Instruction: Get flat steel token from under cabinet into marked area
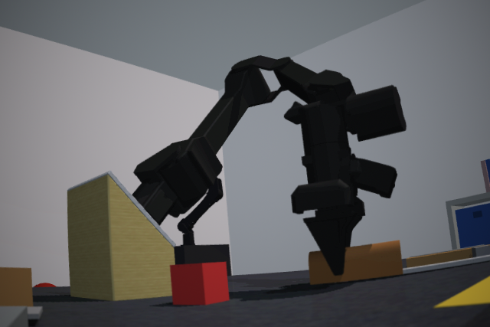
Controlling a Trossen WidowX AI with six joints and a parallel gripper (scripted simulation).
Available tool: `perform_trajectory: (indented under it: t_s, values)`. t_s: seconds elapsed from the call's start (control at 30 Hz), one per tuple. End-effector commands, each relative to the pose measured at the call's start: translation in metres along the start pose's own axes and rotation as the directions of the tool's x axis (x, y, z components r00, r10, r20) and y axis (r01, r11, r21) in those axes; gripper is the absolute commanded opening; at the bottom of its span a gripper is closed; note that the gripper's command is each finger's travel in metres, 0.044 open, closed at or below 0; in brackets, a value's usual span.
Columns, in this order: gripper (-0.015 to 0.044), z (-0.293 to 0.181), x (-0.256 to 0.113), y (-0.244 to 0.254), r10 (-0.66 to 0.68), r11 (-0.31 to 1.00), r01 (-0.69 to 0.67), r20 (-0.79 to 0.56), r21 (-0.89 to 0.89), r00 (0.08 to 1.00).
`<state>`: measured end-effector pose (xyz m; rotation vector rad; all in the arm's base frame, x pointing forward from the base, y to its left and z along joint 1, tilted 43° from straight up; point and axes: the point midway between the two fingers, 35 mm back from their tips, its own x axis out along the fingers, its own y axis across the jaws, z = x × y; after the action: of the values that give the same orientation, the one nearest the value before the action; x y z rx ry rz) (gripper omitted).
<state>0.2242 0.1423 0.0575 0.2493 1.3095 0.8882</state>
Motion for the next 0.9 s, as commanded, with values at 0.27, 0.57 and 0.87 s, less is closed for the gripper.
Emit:
perform_trajectory:
  t_s: [0.27,0.57,0.87]
  values:
    - [0.0,0.0,-0.001,0.001,0.001,0.995,-0.001,0.003,-0.104,1.0]
    - [0.0,0.0,-0.001,0.001,0.001,0.985,-0.001,0.003,-0.17,1.0]
    - [0.0,0.0,-0.001,-0.009,0.0,0.983,0.0,0.002,-0.184,1.0]
